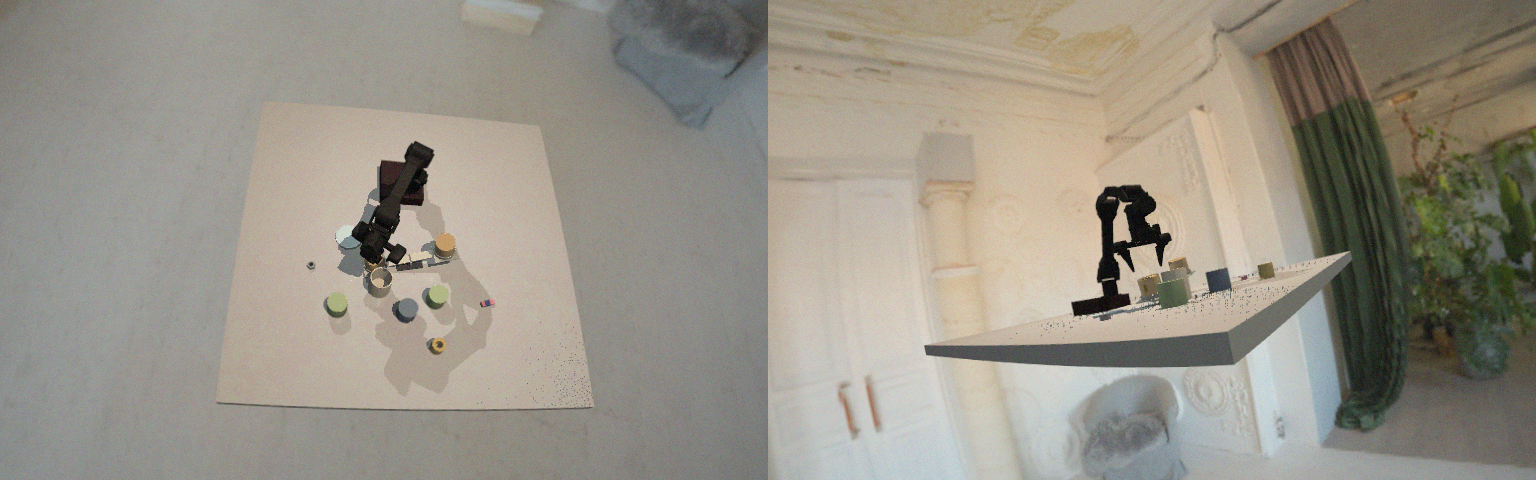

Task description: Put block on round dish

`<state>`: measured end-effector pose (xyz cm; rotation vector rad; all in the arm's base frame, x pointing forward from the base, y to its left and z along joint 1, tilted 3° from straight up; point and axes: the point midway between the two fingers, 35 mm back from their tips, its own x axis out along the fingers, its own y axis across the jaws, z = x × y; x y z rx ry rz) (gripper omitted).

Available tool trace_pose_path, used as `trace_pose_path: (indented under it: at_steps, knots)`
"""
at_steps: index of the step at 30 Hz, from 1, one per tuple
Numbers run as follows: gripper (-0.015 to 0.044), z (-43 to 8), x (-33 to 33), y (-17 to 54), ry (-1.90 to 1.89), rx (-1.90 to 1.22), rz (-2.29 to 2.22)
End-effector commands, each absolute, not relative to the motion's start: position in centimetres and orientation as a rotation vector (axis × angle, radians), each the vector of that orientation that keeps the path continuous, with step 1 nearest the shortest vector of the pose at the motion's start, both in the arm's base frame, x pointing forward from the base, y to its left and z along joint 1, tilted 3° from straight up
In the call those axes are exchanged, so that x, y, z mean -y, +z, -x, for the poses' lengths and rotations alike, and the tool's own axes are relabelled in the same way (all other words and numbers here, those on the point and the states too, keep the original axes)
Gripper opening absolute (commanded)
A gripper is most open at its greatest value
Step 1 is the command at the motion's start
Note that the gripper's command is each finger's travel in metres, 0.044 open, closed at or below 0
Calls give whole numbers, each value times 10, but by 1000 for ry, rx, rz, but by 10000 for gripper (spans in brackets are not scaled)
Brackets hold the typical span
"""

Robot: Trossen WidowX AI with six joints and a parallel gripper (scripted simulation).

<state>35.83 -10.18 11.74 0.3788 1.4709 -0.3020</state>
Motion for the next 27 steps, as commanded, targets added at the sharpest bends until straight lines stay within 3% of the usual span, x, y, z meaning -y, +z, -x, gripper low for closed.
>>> trace_pose_path:
  at_steps: [1,27]
  knots:
    - [440,-357,102,110,-312,-1483,-381]
    - [440,-361,101,69,-312,-1483,-381]
